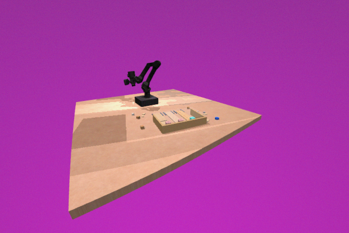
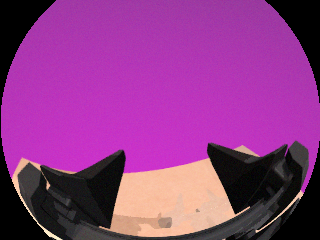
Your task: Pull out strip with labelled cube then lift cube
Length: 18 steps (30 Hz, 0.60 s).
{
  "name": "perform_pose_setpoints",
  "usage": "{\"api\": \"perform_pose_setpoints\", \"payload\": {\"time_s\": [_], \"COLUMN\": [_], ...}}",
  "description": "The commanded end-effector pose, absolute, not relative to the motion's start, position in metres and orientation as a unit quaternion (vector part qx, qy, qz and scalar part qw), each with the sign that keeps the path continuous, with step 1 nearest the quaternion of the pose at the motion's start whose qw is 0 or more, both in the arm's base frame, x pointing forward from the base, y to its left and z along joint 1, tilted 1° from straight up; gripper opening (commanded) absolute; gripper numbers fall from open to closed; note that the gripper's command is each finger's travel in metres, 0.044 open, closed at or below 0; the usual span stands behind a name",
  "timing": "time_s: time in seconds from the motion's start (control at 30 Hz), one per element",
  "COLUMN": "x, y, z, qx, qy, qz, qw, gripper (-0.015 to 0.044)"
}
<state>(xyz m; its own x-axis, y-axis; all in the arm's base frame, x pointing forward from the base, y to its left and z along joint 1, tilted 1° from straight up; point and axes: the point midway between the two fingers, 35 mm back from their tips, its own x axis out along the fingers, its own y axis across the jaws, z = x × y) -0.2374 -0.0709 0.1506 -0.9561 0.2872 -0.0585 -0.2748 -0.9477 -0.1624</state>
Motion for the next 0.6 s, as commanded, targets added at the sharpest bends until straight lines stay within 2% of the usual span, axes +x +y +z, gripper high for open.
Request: {"api": "perform_pose_setpoints", "payload": {"time_s": [0.0,0.27,0.57], "x": [-0.237,-0.199,-0.086], "y": [-0.073,-0.181,-0.276], "z": [0.151,0.153,0.155], "qx": [-0.041,-0.046,-0.047], "qy": [-0.077,-0.106,-0.143], "qz": [0.987,0.987,0.899], "qw": [0.137,-0.115,-0.411], "gripper": [0.0400,0.0400,0.0400]}}
